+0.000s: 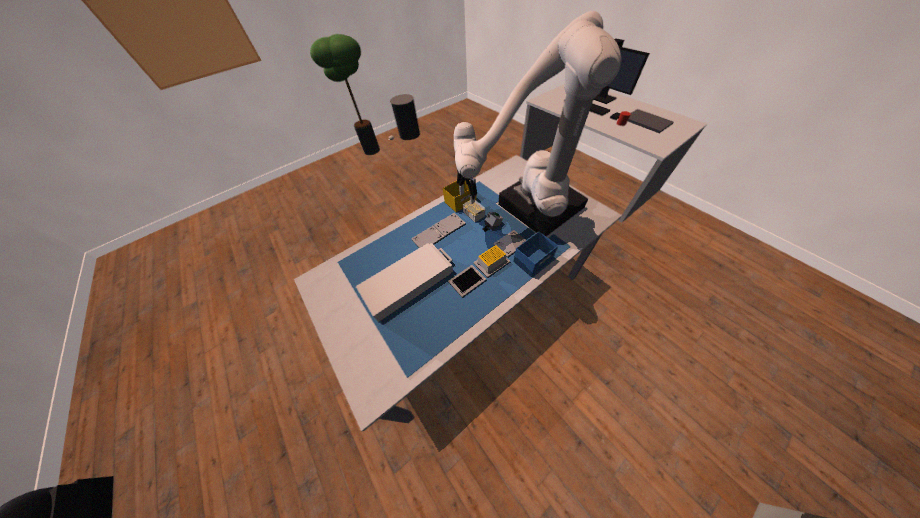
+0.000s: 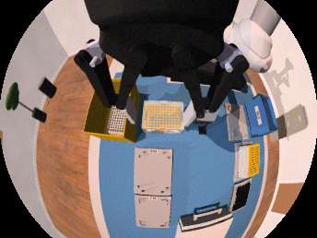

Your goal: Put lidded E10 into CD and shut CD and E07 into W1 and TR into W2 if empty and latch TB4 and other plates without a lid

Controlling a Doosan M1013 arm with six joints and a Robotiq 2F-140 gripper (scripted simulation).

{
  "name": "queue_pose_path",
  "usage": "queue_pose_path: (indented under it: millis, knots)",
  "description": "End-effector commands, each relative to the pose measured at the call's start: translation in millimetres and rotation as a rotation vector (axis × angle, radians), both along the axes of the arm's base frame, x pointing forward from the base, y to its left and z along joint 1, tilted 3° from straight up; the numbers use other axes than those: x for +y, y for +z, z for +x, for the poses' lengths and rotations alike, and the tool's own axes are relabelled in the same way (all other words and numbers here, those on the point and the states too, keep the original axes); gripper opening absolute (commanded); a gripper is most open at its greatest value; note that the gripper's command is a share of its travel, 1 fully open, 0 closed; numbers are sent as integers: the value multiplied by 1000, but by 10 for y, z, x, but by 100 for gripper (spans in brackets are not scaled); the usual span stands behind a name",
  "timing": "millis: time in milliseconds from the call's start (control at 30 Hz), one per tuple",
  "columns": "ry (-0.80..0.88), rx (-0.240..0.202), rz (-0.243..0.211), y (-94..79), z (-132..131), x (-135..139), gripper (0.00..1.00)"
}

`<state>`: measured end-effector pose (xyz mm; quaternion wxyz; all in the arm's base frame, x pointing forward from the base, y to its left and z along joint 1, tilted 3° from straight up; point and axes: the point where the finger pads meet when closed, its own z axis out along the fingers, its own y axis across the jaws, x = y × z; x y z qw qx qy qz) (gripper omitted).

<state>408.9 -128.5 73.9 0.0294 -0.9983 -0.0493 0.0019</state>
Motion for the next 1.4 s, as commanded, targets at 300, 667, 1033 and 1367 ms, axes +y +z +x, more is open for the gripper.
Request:
queue_pose_path:
  millis: [300,667,1033,1367]
  knots:
    - [0,0,0,44,97,434,66]
    - [0,0,0,86,191,862,66]
    - [0,0,0,120,269,1212,66]
    - [0,0,0,158,354,1601,66]
